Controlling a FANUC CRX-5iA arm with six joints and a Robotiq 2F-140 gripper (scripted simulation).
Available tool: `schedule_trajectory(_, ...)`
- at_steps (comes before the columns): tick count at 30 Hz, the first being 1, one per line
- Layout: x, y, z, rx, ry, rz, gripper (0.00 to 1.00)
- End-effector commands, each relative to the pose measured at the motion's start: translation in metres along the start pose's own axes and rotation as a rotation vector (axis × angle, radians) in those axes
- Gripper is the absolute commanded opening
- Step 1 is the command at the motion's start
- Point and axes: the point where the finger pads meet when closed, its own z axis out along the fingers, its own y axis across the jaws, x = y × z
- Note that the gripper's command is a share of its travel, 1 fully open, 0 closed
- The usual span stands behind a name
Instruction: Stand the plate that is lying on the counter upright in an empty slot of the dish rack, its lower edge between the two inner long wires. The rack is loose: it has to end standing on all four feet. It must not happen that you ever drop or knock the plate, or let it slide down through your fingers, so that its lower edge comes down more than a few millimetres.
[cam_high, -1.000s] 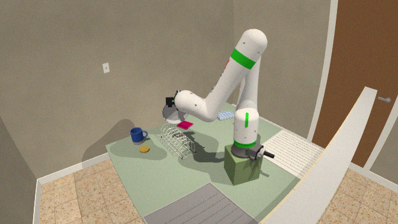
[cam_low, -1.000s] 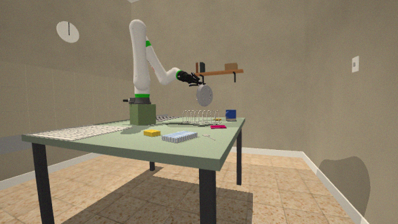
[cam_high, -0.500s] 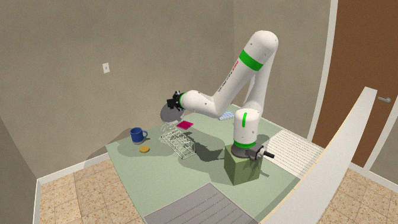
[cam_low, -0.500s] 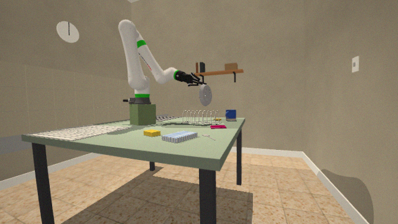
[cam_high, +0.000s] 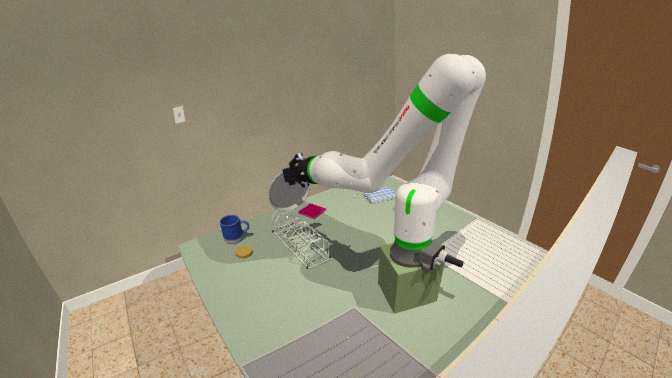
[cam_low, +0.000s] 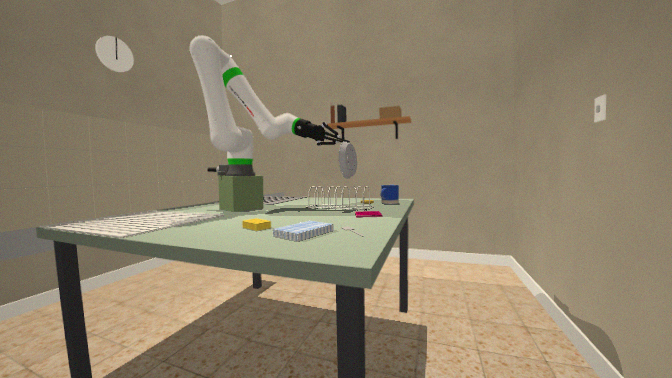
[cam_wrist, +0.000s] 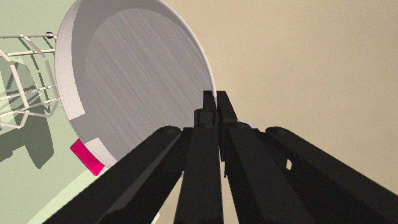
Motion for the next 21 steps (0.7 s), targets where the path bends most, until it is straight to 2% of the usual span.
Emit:
schedule_trajectory(1,0.0024,0.0013,-0.0002,-0.004,0.020,-0.009,0.10)
schedule_trajectory(21,0.0045,0.0002,-0.0010,-0.002,0.039,-0.030,0.10)
